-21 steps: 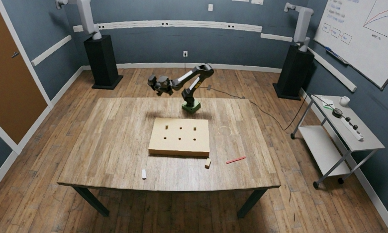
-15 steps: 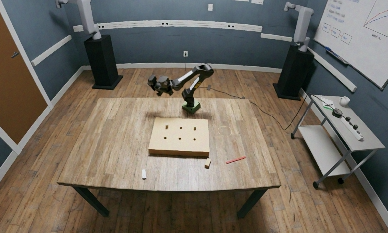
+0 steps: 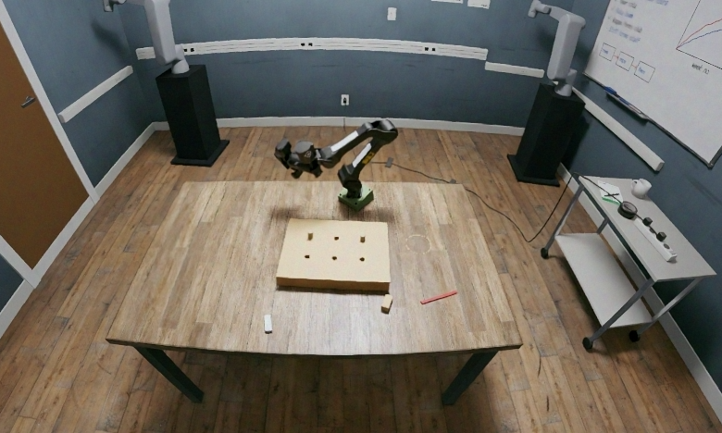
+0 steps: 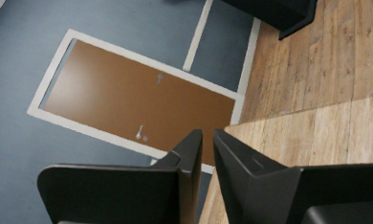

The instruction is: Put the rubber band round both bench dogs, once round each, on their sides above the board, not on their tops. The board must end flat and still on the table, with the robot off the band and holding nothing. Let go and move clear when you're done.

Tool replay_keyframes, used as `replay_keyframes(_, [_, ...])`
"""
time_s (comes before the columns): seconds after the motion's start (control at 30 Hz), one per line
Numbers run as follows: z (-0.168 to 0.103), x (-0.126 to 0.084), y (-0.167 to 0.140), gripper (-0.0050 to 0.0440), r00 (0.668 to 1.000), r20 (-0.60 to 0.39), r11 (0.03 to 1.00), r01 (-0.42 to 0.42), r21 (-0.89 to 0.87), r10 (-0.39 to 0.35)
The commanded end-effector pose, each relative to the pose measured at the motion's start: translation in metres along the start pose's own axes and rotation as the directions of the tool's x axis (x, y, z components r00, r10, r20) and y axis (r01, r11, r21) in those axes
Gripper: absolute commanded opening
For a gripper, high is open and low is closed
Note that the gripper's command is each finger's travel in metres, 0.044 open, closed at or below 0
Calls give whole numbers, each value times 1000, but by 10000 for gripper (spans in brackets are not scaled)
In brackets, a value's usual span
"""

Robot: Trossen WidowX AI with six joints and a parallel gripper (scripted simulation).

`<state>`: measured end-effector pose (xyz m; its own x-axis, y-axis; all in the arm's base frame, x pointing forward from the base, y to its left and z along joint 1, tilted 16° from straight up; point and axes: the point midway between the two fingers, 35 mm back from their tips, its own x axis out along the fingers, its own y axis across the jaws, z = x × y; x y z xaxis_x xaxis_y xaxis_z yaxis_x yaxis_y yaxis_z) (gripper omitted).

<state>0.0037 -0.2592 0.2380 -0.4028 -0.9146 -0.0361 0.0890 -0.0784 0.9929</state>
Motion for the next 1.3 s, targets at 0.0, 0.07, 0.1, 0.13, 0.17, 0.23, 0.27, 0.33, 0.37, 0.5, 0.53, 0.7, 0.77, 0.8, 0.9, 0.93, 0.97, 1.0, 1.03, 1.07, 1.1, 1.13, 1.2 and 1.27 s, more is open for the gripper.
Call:
replay_keyframes(0.0, [-4, 0, 6, 80, 1000, -14, 1000, -5, -5, 5])
replay_keyframes(0.07, [-9, -1, 7, 80, 999, -32, 1000, -3, -20, 2])
replay_keyframes(0.1, [-12, -2, 7, 80, 999, -43, 1000, -1, -30, 0])
replay_keyframes(0.13, [-15, -2, 7, 80, 998, -56, 999, 0, -41, -3])
replay_keyframes(0.17, [-19, -3, 7, 80, 997, -71, 999, 2, -55, -6])
replay_keyframes(0.23, [-28, -6, 8, 80, 994, -107, 996, 3, -88, -13])
replay_keyframes(0.27, [-33, -8, 8, 80, 992, -127, 994, 4, -109, -18])
replay_keyframes(0.33, [-45, -12, 8, 80, 985, -173, 988, 1, -155, -28])
replay_keyframes(0.37, [-45, -12, 8, 80, 985, -173, 988, 1, -155, -28])
replay_keyframes(0.5, [-64, -19, 7, 80, 969, -242, 974, -10, -227, -46])
replay_keyframes(0.53, [-70, -22, 7, 80, 963, -265, 968, -16, -250, -52])
replay_keyframes(0.7, [-99, -39, 6, 80, 924, -373, 931, -60, -361, -85])
replay_keyframes(0.77, [-110, -47, 5, 80, 905, -414, 912, -84, -402, -99])
replay_keyframes(0.8, [-116, -51, 4, 80, 895, -434, 902, -98, -421, -106])
replay_keyframes(0.9, [-131, -63, 3, 80, 861, -492, 868, -142, -475, -128])
replay_keyframes(0.93, [-131, -63, 3, 80, 861, -492, 868, -142, -475, -128])
replay_keyframes(0.97, [-131, -63, 3, 80, 861, -492, 868, -142, -475, -128])
replay_keyframes(1.0, [-136, -68, 2, 80, 849, -510, 856, -159, -492, -135])
replay_keyframes(1.03, [-141, -73, 1, 80, 837, -528, 844, -176, -507, -143])
replay_keyframes(1.07, [-146, -77, 1, 80, 824, -546, 831, -194, -522, -150])
replay_keyframes(1.1, [-151, -82, 0, 80, 812, -563, 817, -212, -536, -158])
replay_keyframes(1.13, [-155, -87, -1, 80, 798, -579, 803, -231, -549, -166])
replay_keyframes(1.2, [-164, -98, -3, 80, 771, -611, 774, -271, -572, -182])
replay_keyframes(1.27, [-172, -109, -4, 80, 742, -641, 743, -312, -592, -198])
